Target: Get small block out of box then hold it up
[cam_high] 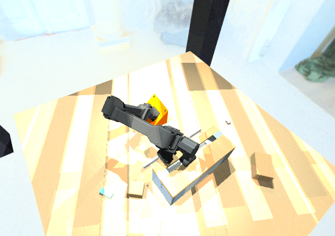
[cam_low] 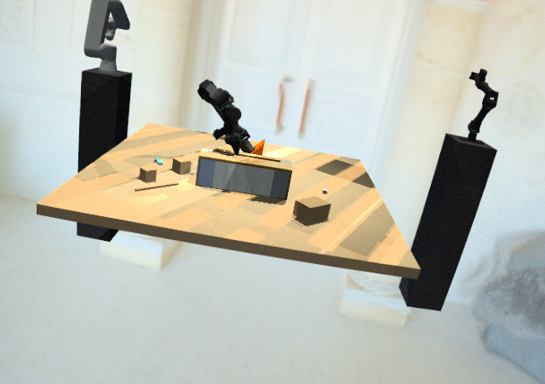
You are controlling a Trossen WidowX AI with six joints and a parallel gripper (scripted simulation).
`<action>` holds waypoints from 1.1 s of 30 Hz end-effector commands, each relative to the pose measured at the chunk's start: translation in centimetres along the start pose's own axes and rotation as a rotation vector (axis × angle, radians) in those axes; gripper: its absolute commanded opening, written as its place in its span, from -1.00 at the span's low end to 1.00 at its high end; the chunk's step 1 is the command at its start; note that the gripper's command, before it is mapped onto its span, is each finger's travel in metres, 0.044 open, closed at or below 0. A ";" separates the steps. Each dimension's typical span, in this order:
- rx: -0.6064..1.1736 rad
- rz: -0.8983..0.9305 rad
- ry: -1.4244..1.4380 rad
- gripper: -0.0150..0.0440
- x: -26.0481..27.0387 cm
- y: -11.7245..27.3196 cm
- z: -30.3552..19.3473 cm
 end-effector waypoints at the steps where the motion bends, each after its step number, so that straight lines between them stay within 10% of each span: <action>1: -0.006 0.000 0.007 0.86 -0.1 -0.7 0.3; 33: -0.002 0.000 -0.001 0.86 -0.2 -3.9 -0.5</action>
Point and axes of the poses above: the point midway between the two fingers, 35 mm back from their tips, its own y axis back along the fingers, its own x axis across the jaws, z = x × y, the point moved 8 cm from there along y, back along the fingers, and after that the axes turned 6 degrees about -y, right-handed, at the moved point
